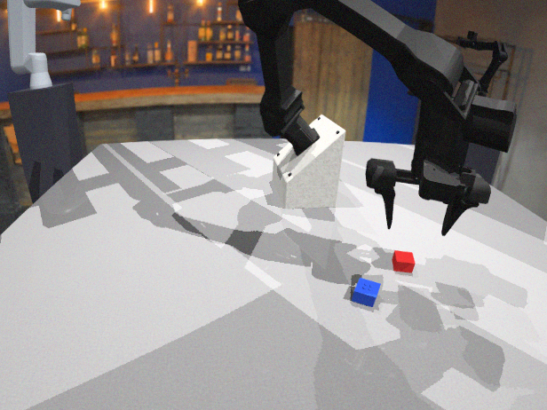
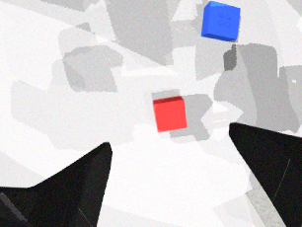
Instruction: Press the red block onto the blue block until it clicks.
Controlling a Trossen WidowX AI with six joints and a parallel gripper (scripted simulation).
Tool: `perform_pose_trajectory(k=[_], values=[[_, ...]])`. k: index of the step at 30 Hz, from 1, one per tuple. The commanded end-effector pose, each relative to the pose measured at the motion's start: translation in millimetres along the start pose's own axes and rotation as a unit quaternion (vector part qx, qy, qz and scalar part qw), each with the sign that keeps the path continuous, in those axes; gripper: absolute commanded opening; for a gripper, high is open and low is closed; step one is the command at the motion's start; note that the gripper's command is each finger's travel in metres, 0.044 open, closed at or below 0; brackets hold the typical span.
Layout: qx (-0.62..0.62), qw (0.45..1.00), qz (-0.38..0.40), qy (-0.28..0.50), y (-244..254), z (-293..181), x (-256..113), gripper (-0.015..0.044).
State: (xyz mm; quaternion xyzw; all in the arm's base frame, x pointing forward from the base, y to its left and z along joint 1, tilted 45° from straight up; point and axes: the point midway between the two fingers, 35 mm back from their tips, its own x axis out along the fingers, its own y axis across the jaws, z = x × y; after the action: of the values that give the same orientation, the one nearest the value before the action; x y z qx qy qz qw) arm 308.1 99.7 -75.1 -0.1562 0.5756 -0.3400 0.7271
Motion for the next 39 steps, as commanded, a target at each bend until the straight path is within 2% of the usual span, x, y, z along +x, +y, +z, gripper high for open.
perform_pose_trajectory(k=[1, 28, 39], values=[[-0.009, 1.0, -0.011, 0.005, -4.1, -4.8, 19.8, 0.044], [-0.009, 1.0, -0.012, 0.004, -6.4, -3.3, 62.9, 0.044], [-0.009, 1.0, -0.012, 0.004, -6.4, -3.3, 62.9, 0.0151]])
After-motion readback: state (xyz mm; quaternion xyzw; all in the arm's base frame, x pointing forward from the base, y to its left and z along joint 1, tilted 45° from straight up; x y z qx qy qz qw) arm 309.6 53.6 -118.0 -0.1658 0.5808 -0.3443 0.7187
